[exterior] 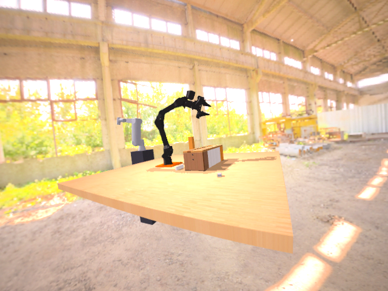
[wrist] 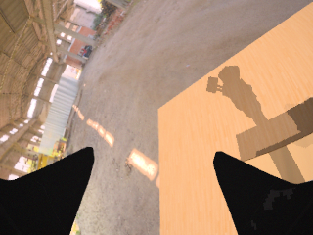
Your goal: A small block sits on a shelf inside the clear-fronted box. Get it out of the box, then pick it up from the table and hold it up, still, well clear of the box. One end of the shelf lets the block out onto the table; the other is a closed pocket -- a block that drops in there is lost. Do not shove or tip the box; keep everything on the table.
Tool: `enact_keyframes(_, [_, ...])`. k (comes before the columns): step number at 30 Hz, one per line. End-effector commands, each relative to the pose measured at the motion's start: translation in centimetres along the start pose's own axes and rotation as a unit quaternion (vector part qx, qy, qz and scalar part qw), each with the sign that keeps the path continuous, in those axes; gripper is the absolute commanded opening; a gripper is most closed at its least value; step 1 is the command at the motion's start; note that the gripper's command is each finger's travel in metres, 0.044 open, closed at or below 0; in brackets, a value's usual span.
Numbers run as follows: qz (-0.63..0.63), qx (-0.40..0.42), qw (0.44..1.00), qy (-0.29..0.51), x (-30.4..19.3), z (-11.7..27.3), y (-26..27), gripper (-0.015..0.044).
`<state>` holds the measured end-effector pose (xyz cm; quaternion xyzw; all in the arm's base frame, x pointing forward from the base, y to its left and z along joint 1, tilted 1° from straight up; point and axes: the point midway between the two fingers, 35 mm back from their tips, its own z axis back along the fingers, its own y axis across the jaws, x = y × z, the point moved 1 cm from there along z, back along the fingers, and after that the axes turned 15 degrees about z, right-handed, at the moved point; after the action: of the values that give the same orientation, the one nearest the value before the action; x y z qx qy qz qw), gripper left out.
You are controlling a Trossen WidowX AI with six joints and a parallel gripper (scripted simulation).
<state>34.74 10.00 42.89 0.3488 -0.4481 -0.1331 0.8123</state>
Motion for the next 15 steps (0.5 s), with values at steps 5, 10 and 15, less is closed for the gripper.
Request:
enact_keyframes(5, [-0.158, -0.242, 0.957, 0.035, -0.6, -1.5, -13.7, 0.04])
enact_keyframes(10, [-0.26, -0.377, 0.887, 0.054, -2.0, 0.3, -21.2, 0.04])
enact_keyframes(15, [-0.368, -0.506, 0.776, 0.077, -4.5, 3.8, -27.7, 0.04])
